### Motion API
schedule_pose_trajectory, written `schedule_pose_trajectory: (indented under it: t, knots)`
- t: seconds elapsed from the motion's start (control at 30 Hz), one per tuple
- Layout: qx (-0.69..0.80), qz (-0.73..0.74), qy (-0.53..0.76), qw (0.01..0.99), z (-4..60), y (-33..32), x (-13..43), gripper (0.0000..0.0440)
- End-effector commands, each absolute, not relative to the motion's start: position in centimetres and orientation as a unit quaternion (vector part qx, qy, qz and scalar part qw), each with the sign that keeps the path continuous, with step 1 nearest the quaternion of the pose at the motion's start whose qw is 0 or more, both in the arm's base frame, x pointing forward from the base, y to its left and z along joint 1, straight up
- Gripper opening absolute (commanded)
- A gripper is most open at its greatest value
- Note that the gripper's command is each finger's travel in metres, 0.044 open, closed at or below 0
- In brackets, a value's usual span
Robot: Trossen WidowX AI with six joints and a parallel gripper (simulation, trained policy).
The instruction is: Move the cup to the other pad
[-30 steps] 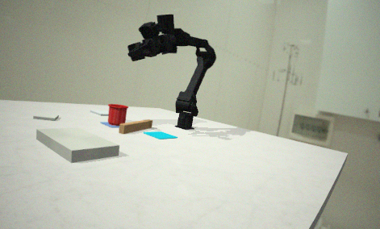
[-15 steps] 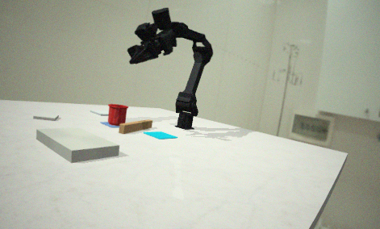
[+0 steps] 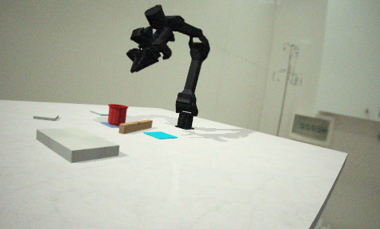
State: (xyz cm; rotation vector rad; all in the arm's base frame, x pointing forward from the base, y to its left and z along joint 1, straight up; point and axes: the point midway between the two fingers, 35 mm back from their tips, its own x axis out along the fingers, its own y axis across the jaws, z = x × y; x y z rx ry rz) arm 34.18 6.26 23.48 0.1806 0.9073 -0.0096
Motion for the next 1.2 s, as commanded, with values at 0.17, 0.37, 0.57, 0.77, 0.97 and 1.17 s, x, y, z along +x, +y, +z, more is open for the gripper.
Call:
schedule_pose_trajectory:
  t: [0.17,0.37,0.57,0.77,0.97,1.17]
  knots:
    - [0.071,-0.019,0.489,0.869,22.6,5.9,33.9,0.0112]
    - [0.054,-0.026,0.529,0.847,21.8,5.5,33.6,0.0116]
    - [0.036,-0.031,0.566,0.823,21.0,4.9,33.3,0.0115]
    - [0.015,-0.034,0.603,0.797,20.1,4.0,33.0,0.0105]
    - [-0.006,-0.035,0.637,0.770,19.1,2.9,32.5,0.0102]
    - [-0.024,-0.036,0.666,0.745,17.9,1.7,32.1,0.0103]
